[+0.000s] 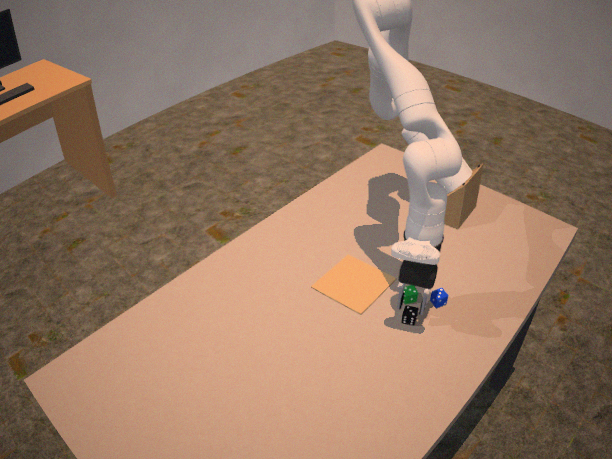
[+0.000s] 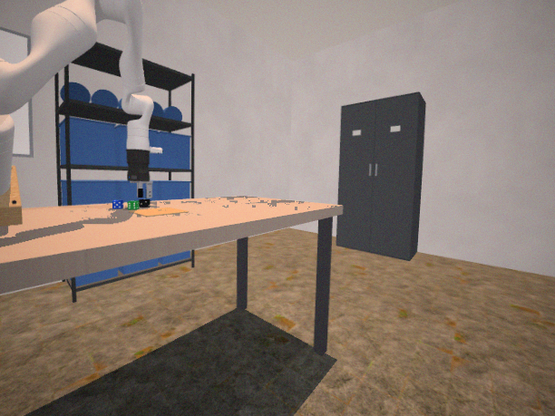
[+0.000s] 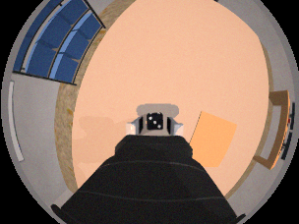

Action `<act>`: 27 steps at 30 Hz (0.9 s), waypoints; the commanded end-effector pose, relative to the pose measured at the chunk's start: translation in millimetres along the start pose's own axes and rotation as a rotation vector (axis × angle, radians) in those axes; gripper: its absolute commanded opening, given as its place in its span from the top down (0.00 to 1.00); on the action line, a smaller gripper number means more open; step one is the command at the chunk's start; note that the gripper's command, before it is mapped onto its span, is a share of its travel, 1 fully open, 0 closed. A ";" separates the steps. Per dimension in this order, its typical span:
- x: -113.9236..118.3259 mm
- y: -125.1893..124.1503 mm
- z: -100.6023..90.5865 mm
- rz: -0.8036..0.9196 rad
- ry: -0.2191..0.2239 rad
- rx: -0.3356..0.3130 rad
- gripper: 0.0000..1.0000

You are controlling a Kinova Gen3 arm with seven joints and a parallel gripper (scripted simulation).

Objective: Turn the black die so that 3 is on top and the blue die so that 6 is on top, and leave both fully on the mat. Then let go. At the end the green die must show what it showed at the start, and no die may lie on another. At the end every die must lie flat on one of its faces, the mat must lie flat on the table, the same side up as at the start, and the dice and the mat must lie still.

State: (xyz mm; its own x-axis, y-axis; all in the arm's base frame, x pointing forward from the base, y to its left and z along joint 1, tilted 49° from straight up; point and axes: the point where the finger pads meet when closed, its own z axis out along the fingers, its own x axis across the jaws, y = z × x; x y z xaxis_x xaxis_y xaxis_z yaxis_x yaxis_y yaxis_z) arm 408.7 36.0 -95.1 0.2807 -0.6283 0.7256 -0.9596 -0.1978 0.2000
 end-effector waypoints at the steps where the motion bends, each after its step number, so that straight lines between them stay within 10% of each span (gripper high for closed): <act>1: -0.3 -0.5 0.1 0.000 -0.001 0.002 0.13; 27: -0.3 -0.5 34.8 0.000 -0.001 0.002 0.13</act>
